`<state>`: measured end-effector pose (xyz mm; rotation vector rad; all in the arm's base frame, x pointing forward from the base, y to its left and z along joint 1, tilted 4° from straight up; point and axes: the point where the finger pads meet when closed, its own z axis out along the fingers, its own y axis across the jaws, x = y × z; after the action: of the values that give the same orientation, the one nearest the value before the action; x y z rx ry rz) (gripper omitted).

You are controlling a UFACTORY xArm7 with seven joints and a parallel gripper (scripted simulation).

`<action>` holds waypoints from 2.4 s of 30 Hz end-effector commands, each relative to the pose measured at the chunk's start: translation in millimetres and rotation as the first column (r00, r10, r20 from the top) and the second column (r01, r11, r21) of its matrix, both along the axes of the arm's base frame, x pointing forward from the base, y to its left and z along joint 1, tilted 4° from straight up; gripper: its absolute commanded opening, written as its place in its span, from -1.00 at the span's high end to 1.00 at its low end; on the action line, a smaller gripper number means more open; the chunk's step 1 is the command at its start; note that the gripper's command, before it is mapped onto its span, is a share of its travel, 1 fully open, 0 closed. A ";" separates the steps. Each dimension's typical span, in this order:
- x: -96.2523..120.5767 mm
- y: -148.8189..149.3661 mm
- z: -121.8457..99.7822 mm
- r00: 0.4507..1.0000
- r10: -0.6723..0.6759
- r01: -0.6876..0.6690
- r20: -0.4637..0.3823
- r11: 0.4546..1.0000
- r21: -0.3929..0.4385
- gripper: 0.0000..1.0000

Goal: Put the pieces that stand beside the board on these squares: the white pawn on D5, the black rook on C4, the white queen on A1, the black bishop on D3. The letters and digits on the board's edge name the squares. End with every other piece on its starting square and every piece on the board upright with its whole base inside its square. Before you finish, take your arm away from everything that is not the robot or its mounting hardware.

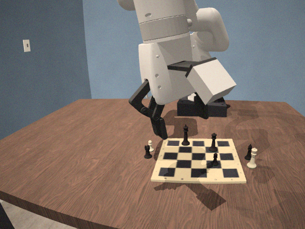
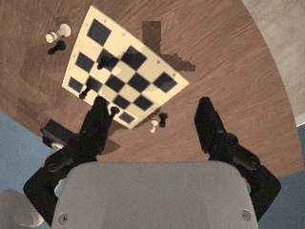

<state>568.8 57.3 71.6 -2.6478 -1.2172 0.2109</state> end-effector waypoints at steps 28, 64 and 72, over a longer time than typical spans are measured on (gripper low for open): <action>8.7 -47.9 -10.7 0.992 0.108 -0.082 -0.067 0.948 0.307 -1.00; 2.4 -105.5 -24.9 0.986 0.165 -0.131 -0.004 0.797 0.590 -1.00; 2.4 -105.5 -24.9 0.986 0.165 -0.131 -0.004 0.797 0.590 -1.00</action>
<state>570.1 -44.4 45.2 -1.9910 -1.2276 -0.0633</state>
